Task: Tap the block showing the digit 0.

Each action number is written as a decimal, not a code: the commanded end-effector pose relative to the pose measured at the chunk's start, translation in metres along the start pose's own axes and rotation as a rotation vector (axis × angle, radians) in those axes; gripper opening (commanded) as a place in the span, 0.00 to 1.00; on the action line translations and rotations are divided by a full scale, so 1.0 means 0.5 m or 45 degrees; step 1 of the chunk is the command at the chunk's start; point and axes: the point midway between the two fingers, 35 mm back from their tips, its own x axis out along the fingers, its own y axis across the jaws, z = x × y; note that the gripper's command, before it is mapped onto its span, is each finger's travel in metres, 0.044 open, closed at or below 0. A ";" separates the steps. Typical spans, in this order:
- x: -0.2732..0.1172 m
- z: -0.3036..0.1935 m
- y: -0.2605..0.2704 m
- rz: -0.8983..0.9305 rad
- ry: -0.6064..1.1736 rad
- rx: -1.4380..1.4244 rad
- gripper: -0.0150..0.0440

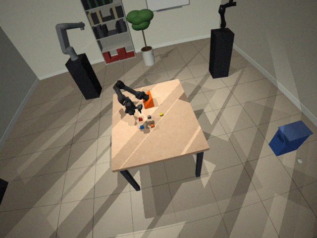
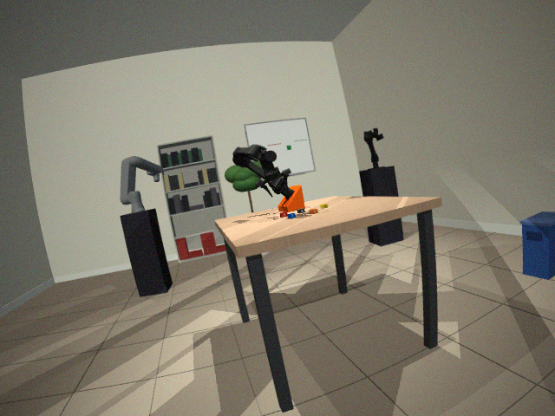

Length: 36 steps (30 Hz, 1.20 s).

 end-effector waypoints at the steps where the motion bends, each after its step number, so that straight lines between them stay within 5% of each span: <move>1: -0.004 -0.052 0.020 -0.210 0.048 -0.230 0.93; 27: -0.010 -0.067 0.029 -0.299 0.043 -0.331 0.93; 36: 0.031 -0.088 0.198 -0.295 0.042 -0.330 0.93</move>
